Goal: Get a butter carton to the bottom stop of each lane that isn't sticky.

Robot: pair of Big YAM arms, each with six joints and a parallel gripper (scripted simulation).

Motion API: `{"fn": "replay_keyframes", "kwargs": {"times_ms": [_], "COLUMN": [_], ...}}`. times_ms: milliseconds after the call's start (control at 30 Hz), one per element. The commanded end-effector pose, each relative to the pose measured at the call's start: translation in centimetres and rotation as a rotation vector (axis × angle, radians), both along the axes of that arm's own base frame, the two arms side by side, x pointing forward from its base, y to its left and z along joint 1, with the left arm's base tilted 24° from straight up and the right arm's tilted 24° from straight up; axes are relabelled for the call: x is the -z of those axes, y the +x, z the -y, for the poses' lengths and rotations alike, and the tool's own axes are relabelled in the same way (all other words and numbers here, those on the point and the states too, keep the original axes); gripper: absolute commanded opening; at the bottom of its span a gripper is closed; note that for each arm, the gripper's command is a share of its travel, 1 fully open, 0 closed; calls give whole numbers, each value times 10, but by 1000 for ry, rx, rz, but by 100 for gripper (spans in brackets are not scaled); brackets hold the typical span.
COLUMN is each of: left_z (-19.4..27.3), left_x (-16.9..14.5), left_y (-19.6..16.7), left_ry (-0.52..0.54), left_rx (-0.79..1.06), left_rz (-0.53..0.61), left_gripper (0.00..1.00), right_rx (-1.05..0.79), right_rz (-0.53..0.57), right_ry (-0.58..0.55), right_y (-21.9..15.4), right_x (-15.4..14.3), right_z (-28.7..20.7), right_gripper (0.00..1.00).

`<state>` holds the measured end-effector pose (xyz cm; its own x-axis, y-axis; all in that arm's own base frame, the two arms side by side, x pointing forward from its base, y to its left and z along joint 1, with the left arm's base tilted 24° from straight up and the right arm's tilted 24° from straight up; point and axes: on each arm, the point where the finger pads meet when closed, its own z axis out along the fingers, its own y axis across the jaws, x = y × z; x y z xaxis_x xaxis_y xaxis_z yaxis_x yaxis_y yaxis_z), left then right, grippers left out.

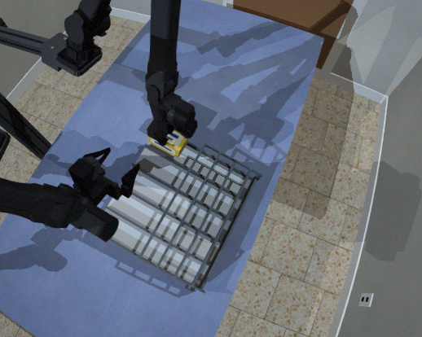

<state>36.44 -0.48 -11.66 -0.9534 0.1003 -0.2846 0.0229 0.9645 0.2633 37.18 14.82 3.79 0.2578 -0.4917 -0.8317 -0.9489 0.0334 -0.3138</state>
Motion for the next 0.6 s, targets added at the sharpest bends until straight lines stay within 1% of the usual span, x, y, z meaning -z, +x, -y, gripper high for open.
{"fn": "replay_keyframes", "kwargs": {"times_ms": [0,167,300,367,500,567], "left_z": [-5,-14,-20,-21,-20,-16], "left_x": [-7,19,47,54,50,36], "left_y": [10,8,3,-3,4,17], "left_ry": [-7,-3,-3,-3,-3,-3], "left_rx": [-12,-6,-6,-6,-5,3], "left_rz": [39,23,21,17,21,36], "left_gripper": [59,59,59,59,59,59], "right_rx": [-9,-9,-9,-9,-9,-9], "right_rz": [25,25,25,25,25,25], "right_ry": [2,2,2,2,2,2], "right_y": [7,7,7,7,7,7], "right_x": [-7,-7,-7,-7,-7,-7], "right_z": [-1,-1,-1,-1,-1,-1], "right_gripper": [100,100,100,100,100,100]}}
